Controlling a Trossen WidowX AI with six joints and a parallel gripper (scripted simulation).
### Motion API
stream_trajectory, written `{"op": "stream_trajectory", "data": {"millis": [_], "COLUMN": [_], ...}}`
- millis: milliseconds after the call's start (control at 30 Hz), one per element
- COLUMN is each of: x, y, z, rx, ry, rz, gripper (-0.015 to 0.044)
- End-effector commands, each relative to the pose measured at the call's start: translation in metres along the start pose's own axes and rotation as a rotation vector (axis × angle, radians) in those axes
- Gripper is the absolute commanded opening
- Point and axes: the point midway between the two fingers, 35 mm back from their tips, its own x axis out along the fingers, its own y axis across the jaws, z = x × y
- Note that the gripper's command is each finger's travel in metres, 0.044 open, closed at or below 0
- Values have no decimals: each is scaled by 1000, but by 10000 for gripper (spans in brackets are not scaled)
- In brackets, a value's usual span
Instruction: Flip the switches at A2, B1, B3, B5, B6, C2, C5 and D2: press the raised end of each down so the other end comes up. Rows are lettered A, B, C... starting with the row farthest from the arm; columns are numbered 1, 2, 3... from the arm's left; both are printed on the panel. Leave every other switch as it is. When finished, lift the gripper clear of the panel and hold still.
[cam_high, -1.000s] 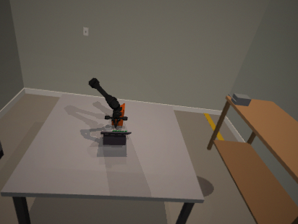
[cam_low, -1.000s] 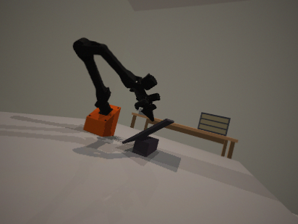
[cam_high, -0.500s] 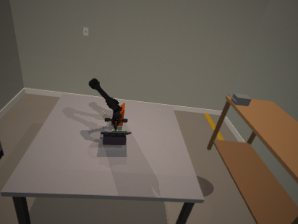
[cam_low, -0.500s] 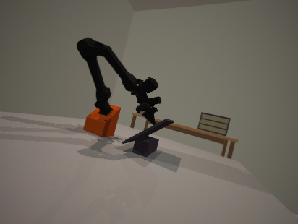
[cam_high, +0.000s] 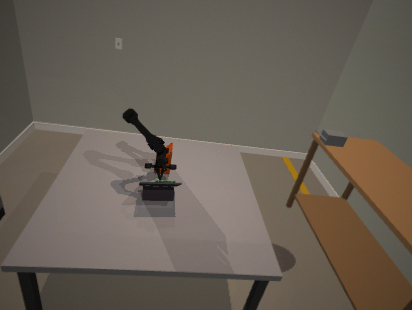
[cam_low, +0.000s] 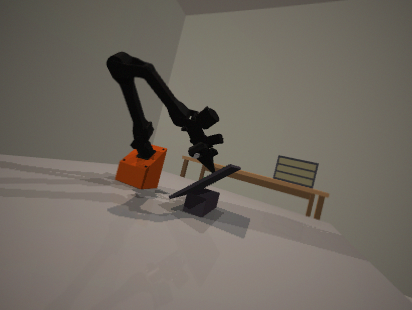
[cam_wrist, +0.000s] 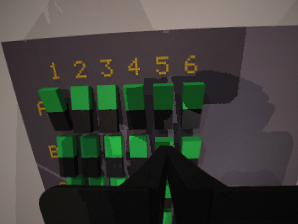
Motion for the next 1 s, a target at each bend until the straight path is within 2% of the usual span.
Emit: {"op": "stream_trajectory", "data": {"millis": [0, 967], "x": [0, 4], "y": [1, 1], "z": [0, 0], "rx": [-3, -3], "ry": [-3, -3], "rz": [5, 4], "gripper": [0, 0]}}
